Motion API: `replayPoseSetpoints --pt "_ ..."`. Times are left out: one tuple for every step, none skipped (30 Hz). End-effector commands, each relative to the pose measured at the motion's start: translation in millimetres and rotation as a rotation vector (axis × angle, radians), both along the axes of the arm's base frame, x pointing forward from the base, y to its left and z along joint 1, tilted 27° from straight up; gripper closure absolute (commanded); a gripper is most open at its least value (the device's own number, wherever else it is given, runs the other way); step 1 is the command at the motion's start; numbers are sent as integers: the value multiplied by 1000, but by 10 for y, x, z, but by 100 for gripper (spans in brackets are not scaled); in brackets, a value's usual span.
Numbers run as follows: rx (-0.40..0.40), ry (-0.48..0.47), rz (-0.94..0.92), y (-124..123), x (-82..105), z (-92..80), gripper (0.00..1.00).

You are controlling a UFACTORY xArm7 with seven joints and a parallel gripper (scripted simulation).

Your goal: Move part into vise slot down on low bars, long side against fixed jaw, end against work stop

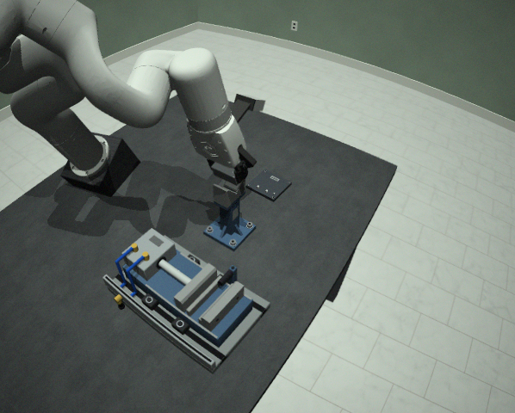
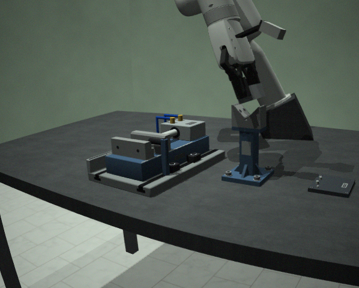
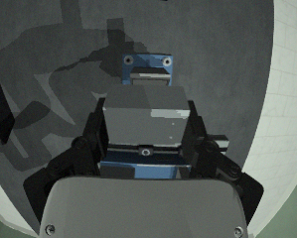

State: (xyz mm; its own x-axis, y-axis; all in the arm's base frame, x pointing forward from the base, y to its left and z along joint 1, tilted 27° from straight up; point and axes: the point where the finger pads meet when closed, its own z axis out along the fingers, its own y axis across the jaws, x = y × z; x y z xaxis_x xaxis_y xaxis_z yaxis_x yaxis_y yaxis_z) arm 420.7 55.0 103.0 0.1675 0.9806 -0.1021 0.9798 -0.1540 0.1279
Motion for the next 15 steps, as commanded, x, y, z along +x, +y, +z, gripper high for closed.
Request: replayPoseSetpoints --pt "-66 13 -9 23 10 7 100" --pt "-78 15 -10 24 10 7 100" --pt "-90 16 -12 25 11 7 100" --pt "-101 18 -13 26 11 7 100" --pt "-113 21 -15 28 11 6 100" --pt "-113 21 -15 28 11 6 100" --pt "-113 21 -15 28 11 6 100" --pt "-124 22 -16 29 11 6 100" --pt "-136 24 -18 30 12 6 100" --pt "-147 25 -19 31 13 6 100" --pt "-159 28 -21 33 12 5 100" --pt "-170 29 -22 34 12 4 100" --pt "-181 31 -24 35 13 4 100" --pt "-191 32 -25 36 14 4 100" --pt "-202 34 -26 37 13 3 100"
